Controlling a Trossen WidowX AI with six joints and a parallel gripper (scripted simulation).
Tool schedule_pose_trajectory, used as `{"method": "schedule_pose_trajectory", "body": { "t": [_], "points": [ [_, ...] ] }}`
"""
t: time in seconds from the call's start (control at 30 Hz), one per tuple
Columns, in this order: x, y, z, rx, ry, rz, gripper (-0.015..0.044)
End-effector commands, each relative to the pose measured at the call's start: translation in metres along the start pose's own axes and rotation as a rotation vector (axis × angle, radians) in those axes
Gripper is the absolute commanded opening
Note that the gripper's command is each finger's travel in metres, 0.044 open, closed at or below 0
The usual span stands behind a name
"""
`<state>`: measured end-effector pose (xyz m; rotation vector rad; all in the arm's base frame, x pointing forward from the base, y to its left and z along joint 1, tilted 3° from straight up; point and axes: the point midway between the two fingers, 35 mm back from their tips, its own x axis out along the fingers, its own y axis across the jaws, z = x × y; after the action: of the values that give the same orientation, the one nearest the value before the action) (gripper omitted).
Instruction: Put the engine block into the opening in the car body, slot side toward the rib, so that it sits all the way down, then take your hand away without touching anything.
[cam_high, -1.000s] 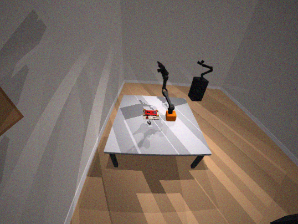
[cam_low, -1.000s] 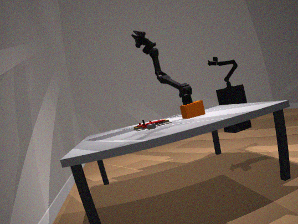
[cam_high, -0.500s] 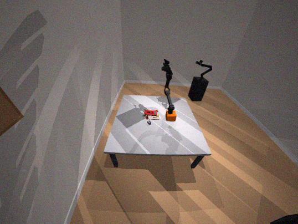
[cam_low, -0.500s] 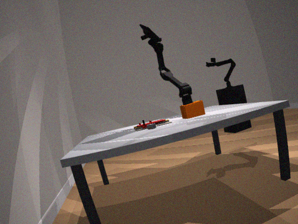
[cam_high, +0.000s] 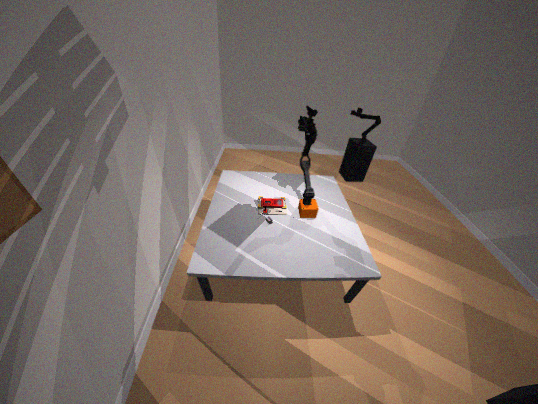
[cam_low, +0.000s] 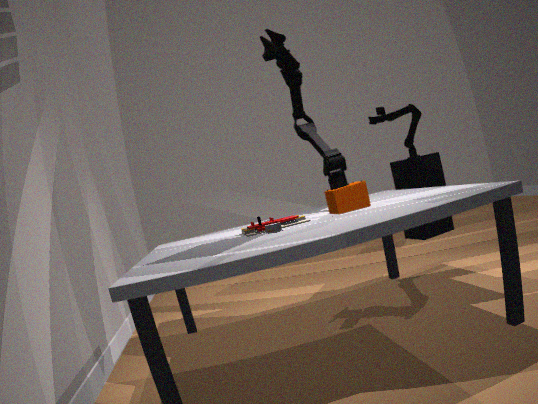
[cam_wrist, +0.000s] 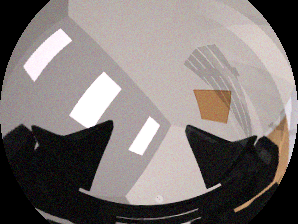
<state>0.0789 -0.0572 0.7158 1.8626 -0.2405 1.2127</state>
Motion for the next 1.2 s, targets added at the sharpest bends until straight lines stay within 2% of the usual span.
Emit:
{"method": "schedule_pose_trajectory", "body": {
  "t": [0.0, 0.47, 0.8, 1.17],
  "points": [
    [0.006, -0.018, -0.026, -0.137, 0.042, -0.039, 0.044],
    [0.018, -0.084, -0.092, -0.58, 0.184, -0.144, 0.044],
    [0.023, -0.112, -0.098, -0.665, 0.162, -0.216, 0.044],
    [0.027, -0.171, -0.12, -0.918, 0.266, -0.312, 0.044]
  ]
}}
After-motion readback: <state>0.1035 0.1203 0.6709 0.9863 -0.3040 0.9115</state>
